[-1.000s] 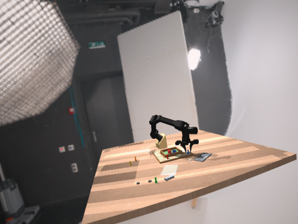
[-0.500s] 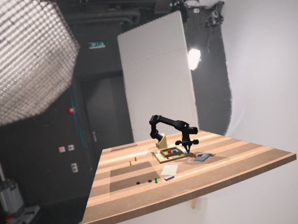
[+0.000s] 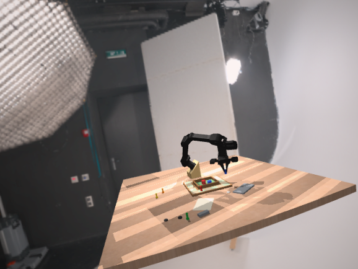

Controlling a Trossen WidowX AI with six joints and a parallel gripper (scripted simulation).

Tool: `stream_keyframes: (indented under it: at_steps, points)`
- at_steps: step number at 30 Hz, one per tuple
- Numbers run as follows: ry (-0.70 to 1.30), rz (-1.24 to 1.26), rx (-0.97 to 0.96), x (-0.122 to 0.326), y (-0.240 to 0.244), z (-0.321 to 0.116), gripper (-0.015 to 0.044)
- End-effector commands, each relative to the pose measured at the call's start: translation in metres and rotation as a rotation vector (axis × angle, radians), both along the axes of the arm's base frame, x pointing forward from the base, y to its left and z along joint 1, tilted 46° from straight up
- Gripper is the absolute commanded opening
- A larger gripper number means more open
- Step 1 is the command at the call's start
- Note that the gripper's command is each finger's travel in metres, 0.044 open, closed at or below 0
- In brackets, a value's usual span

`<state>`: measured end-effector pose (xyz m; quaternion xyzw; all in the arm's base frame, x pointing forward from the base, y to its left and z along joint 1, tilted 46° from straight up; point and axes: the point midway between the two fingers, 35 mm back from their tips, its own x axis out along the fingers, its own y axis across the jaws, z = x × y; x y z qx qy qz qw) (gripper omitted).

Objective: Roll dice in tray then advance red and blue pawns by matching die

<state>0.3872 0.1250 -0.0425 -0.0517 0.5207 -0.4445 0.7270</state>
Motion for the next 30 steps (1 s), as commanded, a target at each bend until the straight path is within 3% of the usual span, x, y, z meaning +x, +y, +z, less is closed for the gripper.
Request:
stream_keyframes:
  at_steps: [1, 10, 30]
  points:
    - [-0.007, -0.008, 0.005, -0.002, 0.014, 0.015, 0.0000]
    - [-0.007, -0.022, 0.000, -0.010, 0.035, 0.040, 0.0000]
    - [-0.003, -0.019, 0.008, -0.065, 0.040, 0.014, 0.0000]
